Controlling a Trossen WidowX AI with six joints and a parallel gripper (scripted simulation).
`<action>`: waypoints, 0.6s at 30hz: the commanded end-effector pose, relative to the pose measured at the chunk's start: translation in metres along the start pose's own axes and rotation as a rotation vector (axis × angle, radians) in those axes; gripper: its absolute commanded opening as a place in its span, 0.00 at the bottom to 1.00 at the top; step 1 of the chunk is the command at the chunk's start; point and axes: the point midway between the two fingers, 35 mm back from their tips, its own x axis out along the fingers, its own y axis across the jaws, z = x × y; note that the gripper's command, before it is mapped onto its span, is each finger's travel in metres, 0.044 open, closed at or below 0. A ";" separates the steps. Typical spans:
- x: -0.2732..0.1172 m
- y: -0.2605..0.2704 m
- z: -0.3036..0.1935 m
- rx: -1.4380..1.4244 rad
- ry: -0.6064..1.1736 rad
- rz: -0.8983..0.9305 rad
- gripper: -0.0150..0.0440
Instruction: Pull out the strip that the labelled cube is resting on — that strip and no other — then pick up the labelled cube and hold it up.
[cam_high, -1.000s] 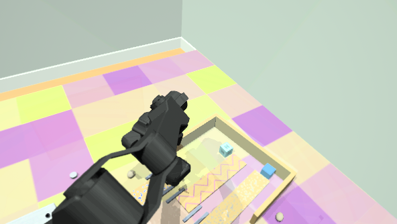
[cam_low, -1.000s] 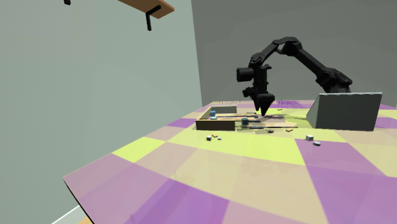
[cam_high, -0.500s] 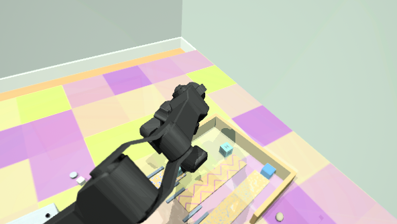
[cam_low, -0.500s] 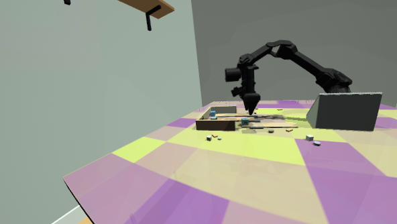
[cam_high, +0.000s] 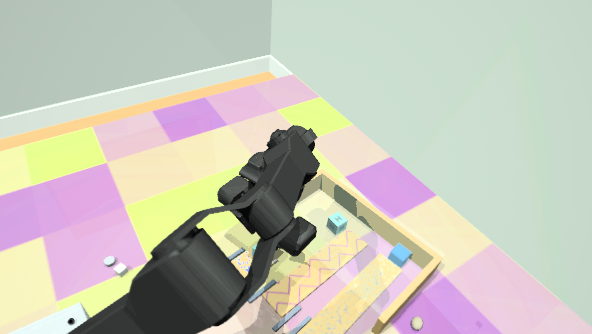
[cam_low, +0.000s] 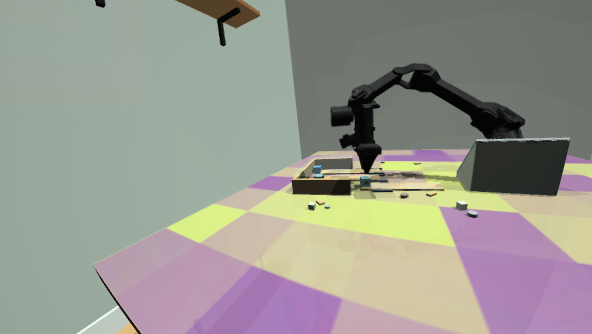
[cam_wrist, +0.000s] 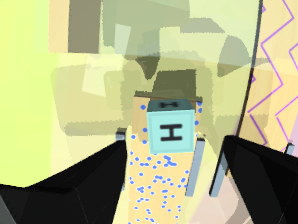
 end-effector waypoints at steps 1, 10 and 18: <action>0.010 0.002 0.000 -0.010 0.006 -0.004 0.68; 0.025 0.001 0.000 -0.010 0.006 -0.004 0.68; 0.038 0.001 -0.001 -0.010 0.007 -0.005 0.68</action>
